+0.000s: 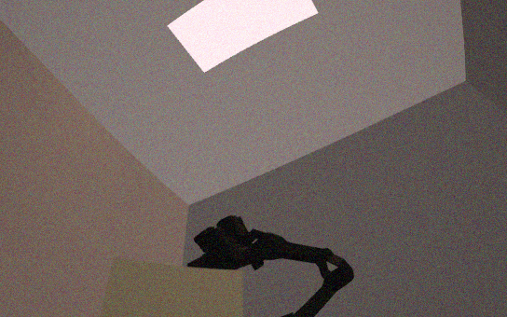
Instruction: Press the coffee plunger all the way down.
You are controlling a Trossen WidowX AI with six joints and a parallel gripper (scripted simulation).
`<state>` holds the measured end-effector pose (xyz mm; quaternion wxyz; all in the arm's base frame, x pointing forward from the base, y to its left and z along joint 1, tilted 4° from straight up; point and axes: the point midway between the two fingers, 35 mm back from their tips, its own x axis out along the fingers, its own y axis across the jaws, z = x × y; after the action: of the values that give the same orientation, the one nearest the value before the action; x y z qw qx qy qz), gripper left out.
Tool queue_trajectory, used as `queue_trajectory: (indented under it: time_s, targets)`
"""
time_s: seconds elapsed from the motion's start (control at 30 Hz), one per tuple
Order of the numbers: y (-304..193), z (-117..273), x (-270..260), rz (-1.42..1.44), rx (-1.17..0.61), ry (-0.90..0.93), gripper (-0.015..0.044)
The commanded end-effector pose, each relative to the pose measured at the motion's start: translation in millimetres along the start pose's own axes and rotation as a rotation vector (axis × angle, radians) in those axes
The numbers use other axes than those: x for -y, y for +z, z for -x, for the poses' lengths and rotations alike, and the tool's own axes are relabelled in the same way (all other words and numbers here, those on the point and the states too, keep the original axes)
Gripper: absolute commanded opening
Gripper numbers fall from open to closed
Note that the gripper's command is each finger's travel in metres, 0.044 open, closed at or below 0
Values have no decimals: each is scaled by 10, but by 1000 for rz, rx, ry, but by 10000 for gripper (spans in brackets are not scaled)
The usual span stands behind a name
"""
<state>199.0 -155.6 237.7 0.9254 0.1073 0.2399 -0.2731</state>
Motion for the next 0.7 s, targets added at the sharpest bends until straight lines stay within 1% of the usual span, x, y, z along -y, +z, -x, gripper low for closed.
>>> queue_trajectory:
  time_s: [0.0,0.2,0.67]
  targets:
    - [6,-7,4,-5,3,-3,282]
    - [6,-7,4,-5,3,-3,125]
    - [-25,-31,5,-5,3,-3,124]
